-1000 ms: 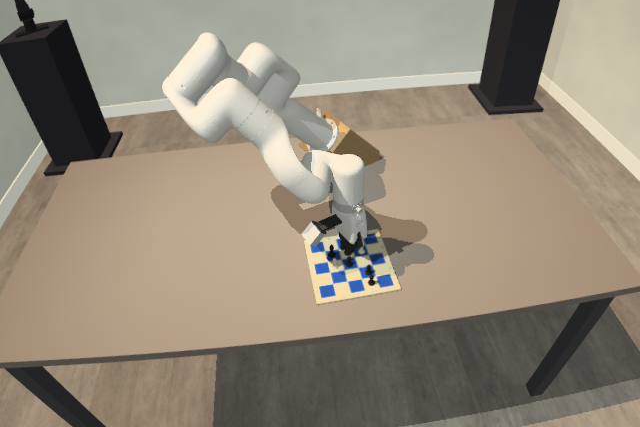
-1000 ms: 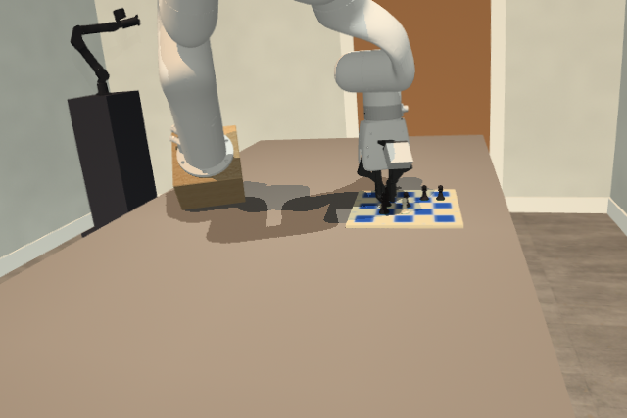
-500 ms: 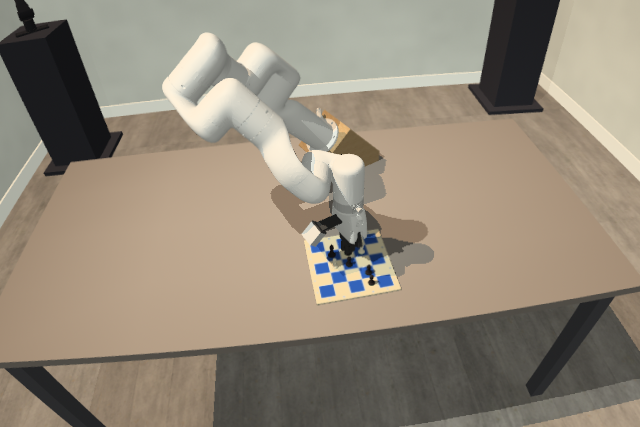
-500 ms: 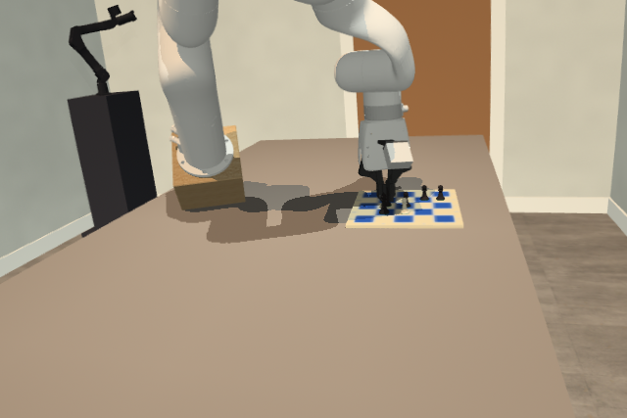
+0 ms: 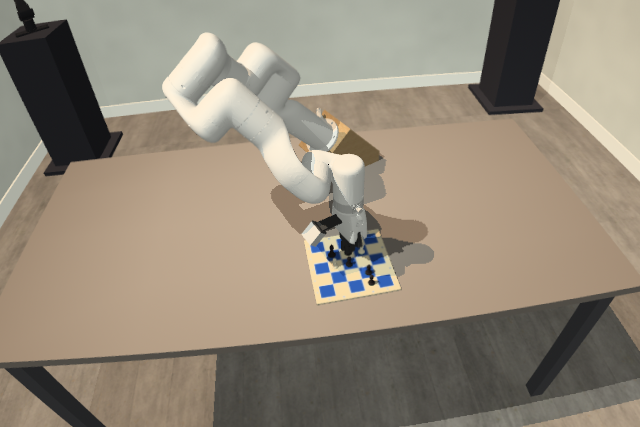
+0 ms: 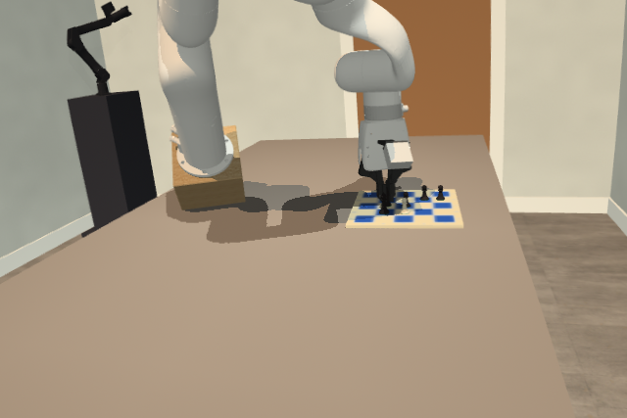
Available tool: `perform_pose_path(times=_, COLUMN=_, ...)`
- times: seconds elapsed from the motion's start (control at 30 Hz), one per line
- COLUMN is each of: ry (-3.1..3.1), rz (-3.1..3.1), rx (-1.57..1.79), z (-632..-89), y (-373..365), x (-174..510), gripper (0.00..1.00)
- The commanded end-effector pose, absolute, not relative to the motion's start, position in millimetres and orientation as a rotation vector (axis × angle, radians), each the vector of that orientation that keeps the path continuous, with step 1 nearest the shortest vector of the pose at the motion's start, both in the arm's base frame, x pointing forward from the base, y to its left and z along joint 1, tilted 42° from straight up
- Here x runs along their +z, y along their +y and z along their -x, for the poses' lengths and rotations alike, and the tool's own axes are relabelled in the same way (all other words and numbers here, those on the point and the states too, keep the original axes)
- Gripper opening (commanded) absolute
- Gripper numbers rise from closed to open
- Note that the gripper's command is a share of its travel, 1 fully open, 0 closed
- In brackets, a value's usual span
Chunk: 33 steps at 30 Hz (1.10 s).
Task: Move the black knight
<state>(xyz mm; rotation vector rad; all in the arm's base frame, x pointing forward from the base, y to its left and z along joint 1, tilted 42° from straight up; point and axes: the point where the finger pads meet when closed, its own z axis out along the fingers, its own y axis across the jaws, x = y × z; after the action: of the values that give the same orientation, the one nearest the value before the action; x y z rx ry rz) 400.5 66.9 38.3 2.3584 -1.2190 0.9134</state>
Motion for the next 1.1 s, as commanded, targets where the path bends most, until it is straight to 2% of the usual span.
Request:
perform_pose_path(times=0.0, ry=-1.218, rz=-2.361, rx=0.915, z=-401, y=68, x=39, gripper=0.00)
perform_pose_path(times=0.37, ry=-1.218, rz=-2.361, rx=0.915, z=-390, y=83, x=59, gripper=0.00)
perform_pose_path(times=0.7, ry=-1.218, rz=-2.361, rx=0.915, z=-364, y=120, x=108, gripper=0.00)
perform_pose_path(times=1.07, ry=-1.218, rz=-2.361, rx=0.915, z=-362, y=123, x=113, gripper=0.00)
